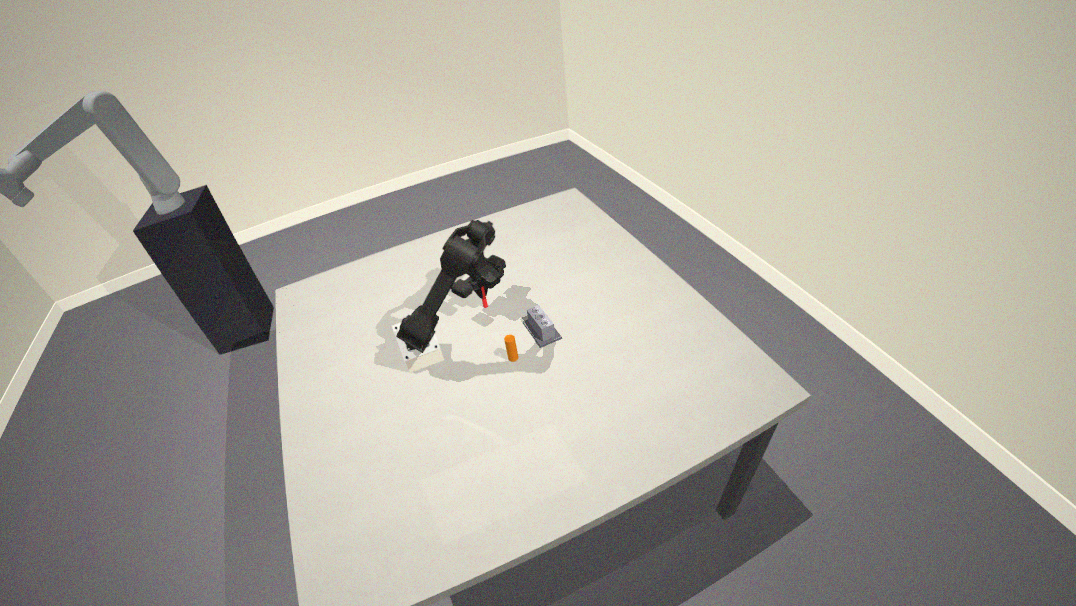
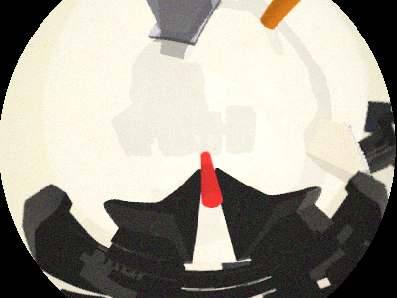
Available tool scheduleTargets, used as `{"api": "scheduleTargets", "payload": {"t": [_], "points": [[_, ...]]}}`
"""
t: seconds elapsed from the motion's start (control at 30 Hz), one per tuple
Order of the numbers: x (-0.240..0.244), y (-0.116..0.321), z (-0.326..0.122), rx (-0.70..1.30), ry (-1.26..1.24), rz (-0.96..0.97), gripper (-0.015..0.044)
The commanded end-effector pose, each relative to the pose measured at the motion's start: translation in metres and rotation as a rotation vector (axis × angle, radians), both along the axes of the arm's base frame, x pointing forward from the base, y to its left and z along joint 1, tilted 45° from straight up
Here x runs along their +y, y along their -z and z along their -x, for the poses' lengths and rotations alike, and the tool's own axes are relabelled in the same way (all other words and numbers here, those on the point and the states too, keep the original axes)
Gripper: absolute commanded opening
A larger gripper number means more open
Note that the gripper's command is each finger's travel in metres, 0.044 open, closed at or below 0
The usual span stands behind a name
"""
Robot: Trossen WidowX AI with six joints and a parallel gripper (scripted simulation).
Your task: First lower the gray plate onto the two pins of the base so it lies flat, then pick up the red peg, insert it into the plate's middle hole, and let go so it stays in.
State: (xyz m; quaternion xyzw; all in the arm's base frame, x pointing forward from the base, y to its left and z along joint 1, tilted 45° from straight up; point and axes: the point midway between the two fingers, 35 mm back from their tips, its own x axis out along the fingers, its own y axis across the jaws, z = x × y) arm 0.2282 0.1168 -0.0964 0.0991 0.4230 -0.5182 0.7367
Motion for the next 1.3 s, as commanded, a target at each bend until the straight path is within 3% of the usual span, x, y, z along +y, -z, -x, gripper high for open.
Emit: {"api": "scheduleTargets", "payload": {"t": [0.0,0.93,1.27], "points": [[0.000,-0.001,0.000,0.002,-0.007,0.004,0.0000],[0.062,-0.057,0.003,0.004,-0.007,0.000,0.0000],[0.049,-0.059,-0.010,0.019,-0.023,-0.003,0.0000]]}}
